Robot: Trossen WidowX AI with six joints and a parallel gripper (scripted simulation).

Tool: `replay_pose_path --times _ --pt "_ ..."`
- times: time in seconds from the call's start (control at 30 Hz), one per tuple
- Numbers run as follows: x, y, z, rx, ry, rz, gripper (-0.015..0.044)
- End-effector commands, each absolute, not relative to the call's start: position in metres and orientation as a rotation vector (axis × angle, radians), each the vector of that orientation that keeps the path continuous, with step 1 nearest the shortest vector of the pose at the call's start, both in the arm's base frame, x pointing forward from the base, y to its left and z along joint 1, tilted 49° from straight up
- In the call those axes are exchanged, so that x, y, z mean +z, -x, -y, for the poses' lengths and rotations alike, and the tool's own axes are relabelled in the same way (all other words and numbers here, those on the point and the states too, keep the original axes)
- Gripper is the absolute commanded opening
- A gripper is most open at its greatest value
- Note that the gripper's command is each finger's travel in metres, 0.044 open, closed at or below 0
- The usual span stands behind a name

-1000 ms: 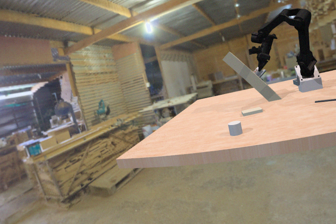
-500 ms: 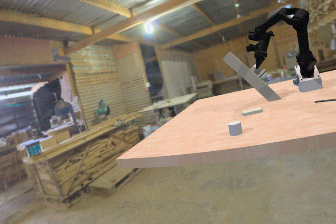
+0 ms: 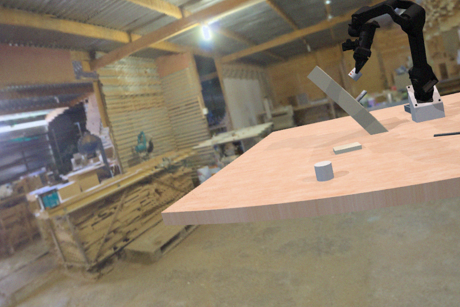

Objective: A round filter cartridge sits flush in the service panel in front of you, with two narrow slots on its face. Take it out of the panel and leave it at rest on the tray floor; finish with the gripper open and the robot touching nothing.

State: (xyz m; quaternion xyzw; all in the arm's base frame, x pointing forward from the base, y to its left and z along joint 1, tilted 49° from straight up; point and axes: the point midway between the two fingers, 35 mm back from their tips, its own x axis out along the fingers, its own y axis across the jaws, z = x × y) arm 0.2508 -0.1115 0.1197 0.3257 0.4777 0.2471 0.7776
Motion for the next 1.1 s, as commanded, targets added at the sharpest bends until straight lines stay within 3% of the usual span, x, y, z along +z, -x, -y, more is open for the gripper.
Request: replay_pose_path --times 0.0,0.77,1.07 --pt "0.134 -0.241 0.126 0.541 -0.702 -1.029 0.0" --pt "0.069 -0.252 0.172 0.534 -0.71 -1.033 0.0" --pt "0.029 -0.226 0.211 0.266 -0.859 -1.215 0.0"
